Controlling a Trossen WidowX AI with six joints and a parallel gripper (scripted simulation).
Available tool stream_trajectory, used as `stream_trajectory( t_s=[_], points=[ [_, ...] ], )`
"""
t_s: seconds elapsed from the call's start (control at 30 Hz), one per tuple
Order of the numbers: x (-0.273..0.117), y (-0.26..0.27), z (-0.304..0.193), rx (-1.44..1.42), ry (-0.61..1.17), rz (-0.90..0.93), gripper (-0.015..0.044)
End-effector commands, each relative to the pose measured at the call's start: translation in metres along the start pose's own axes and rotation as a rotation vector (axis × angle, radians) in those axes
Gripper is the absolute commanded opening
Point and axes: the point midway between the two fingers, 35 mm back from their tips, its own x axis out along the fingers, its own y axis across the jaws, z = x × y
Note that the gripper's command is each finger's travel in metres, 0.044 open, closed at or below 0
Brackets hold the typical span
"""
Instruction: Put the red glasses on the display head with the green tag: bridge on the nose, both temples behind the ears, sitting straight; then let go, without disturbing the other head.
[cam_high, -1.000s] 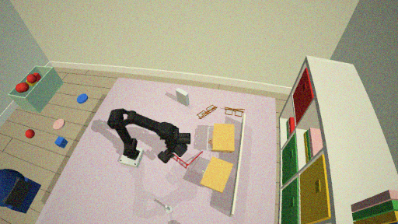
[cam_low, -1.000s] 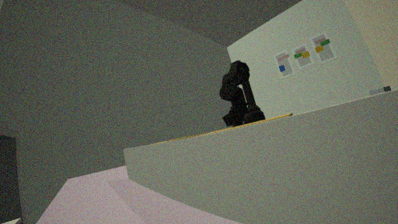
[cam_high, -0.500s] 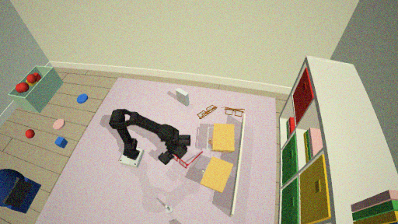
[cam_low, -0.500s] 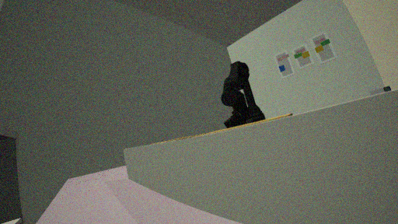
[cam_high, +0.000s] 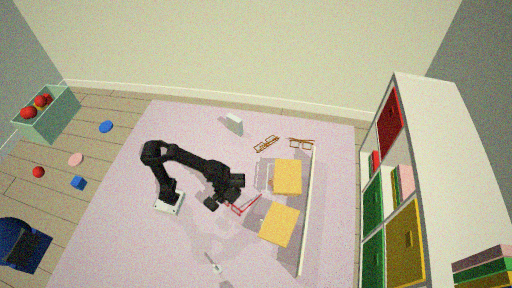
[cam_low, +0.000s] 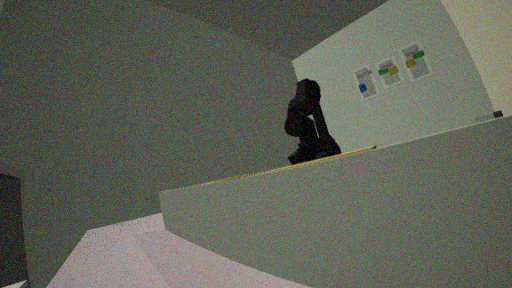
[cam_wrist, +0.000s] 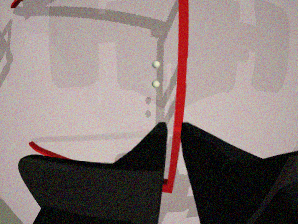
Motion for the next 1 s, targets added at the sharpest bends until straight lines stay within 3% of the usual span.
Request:
stream_trajectory(
  t_s=[0.0, 0.4, 0.97],
  points=[
    [0.000, 0.000, 0.000, 0.000, -0.001, 0.001, 0.0020],
    [-0.006, 0.001, 0.001, 0.000, 0.000, 0.001, 0.0000],
    [-0.096, 0.000, -0.001, -0.005, 0.004, 0.003, 0.0000]
  ],
)
